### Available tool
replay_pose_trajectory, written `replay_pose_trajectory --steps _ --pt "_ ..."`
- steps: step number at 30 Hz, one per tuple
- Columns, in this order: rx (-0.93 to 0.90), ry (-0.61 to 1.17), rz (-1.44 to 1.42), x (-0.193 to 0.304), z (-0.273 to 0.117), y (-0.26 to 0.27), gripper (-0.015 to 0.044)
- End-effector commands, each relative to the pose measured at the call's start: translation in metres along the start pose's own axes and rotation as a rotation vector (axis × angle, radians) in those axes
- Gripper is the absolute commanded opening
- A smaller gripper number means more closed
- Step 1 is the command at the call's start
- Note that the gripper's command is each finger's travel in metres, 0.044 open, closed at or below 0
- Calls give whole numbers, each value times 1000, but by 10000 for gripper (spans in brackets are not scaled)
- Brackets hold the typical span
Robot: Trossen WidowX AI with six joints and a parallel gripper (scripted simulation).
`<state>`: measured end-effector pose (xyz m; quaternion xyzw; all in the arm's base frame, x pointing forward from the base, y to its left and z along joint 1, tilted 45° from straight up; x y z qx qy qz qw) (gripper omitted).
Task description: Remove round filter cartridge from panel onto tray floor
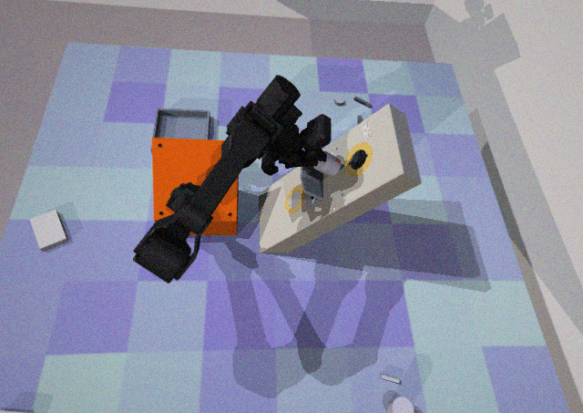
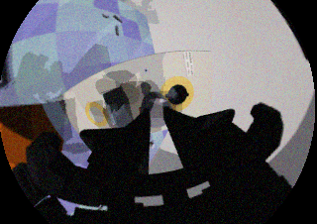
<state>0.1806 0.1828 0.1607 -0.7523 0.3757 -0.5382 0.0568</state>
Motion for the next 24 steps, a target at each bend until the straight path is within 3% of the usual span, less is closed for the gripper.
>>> replay_pose_trajectory --steps 1,5,9,20,24 --pt "11 2 15 0 0 11 0" --pt "11 2 15 -1 1 23 0" --pt "0 0 -1 -2 2 17 102" --pt "10 2 13 -2 2 24 102" --pt "10 2 14 2 -2 -3 102"
Point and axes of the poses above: the point midway between the two fingers, 35 mm back from their tips, its own z axis out along the fingers, its own y axis across the jaws, x = y × z, the point moved 8 cm from there along -z, back along the fingers, and after that the axes turned 14 degrees about -z, right-handed, at the moved point
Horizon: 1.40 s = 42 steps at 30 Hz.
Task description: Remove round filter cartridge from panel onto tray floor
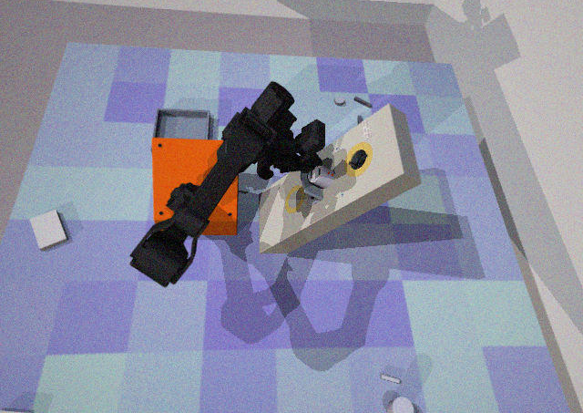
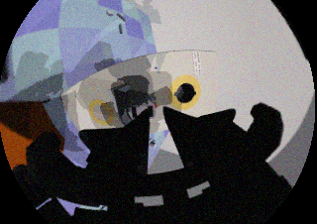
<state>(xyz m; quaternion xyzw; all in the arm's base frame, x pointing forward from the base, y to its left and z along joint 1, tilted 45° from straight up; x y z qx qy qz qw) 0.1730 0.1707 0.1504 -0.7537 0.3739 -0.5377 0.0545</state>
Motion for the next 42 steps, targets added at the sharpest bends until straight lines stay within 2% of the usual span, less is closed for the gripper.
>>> replay_pose_trajectory --steps 1,4,8,20,24,25,32,38,42 --pt "13 3 21 5 -5 -32 102" --pt "13 3 22 9 -9 -62 102" --pt "13 3 22 10 -10 -68 102" --pt "19 -3 39 19 -57 -126 417" --pt "-35 -13 229 16 -48 -115 312" --pt "-58 -13 307 15 -45 -111 305" --pt "-229 51 857 9 -24 -78 305" --pt "-357 207 1326 8 -10 -48 305" --pt "-381 260 1438 8 -7 -40 305"
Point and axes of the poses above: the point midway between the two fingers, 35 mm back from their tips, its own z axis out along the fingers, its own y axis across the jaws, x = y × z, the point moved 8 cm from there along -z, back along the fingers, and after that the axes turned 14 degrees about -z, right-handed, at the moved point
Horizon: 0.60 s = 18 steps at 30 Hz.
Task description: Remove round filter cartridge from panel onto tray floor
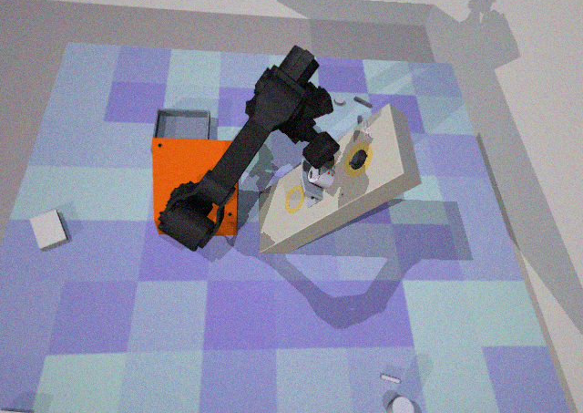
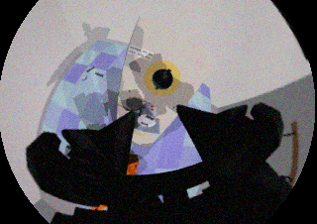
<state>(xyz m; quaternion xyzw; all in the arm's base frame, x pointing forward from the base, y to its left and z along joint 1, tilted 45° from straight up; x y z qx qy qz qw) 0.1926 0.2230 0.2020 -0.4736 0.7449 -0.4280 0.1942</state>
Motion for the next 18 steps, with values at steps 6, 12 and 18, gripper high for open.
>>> replay_pose_trajectory --steps 6,12,18 --pt "-66 161 487 22 22 16 305" --pt "-67 161 487 22 24 16 305" --pt "-68 160 487 23 34 17 305"
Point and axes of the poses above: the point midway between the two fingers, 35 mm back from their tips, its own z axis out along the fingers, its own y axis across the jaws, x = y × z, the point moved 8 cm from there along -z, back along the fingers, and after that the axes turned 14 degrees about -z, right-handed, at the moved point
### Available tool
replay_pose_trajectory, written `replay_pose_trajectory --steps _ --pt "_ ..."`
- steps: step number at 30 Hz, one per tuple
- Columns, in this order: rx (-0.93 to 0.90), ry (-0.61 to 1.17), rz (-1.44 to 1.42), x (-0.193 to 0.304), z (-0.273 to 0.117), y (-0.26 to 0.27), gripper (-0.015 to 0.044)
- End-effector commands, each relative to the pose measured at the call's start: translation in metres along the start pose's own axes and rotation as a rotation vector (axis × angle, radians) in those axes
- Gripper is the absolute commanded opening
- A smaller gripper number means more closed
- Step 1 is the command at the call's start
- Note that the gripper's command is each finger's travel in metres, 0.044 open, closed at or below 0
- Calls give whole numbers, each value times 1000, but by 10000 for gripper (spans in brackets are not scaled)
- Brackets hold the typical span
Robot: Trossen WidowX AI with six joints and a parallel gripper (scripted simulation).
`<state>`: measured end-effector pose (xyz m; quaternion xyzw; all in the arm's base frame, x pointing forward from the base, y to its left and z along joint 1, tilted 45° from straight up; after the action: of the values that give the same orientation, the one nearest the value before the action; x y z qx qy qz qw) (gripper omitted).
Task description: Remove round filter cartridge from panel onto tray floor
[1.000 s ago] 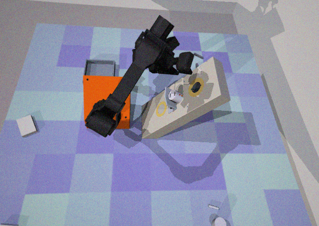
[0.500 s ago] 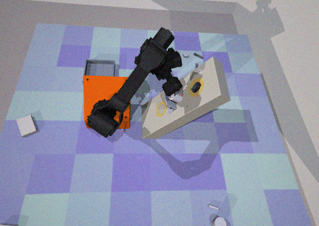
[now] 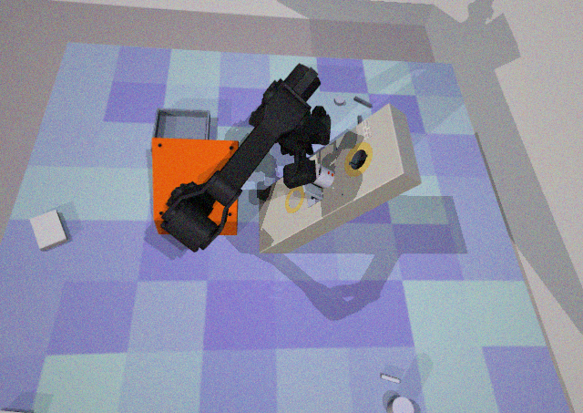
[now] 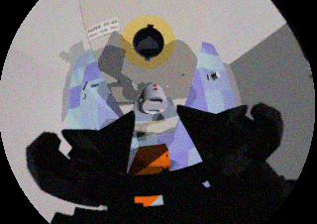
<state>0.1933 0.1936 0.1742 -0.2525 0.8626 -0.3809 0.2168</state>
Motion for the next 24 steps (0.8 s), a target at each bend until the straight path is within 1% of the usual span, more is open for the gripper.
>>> replay_pose_trajectory --steps 1,24 --pt "-4 3 3 0 6 0 305" --pt "0 1 5 1 42 -1 305"
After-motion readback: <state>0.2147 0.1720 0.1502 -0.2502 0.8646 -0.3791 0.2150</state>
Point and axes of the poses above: the point midway between the two fingers, 35 mm back from their tips, its own z axis out along the fingers, its own y axis across the jaws, x = y × z, the point moved 8 cm from there along -z, back along the fingers, and after that the axes turned 14 degrees about -z, right-handed, at the moved point
